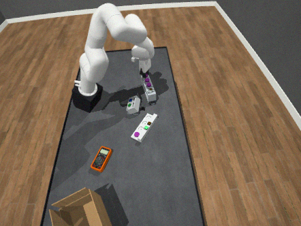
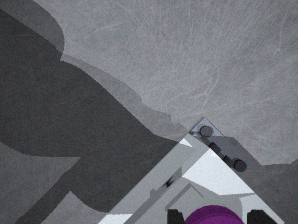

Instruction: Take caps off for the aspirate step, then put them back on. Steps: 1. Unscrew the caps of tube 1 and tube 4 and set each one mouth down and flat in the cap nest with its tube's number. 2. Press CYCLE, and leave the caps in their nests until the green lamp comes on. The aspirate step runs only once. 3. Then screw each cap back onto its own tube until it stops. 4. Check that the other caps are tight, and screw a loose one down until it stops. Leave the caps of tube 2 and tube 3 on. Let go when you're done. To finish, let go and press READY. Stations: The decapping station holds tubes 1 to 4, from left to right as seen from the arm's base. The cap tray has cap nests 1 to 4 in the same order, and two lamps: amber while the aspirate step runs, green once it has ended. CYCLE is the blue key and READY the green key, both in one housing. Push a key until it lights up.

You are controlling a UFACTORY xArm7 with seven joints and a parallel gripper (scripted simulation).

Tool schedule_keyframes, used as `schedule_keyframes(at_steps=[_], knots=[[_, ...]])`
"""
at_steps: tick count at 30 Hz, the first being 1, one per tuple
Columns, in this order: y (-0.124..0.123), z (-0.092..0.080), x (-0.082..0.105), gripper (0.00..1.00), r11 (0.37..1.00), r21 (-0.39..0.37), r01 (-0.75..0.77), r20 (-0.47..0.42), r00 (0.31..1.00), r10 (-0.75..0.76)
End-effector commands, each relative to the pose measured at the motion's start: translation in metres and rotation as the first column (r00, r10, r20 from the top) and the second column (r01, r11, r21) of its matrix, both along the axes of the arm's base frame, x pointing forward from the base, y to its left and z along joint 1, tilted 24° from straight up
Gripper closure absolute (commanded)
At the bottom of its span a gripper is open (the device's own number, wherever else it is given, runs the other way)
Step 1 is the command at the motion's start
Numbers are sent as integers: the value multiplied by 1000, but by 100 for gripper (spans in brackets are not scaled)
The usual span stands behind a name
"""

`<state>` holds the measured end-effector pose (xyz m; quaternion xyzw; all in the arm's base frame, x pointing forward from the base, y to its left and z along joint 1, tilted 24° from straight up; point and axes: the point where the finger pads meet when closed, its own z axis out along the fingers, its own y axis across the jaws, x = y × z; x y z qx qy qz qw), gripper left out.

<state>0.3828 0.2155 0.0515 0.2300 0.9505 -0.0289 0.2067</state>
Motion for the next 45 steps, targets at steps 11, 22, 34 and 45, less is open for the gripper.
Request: schedule_keyframes(at_steps=[11,22,34,45], knots=[[2,2,1,100,989,61,132,18,991,-133],[2,1,1,100,789,267,553,15,817,-577],[2,0,1,100,432,424,796,-71,504,-861],[2,0,1,100,79,506,859,-182,195,-964]])
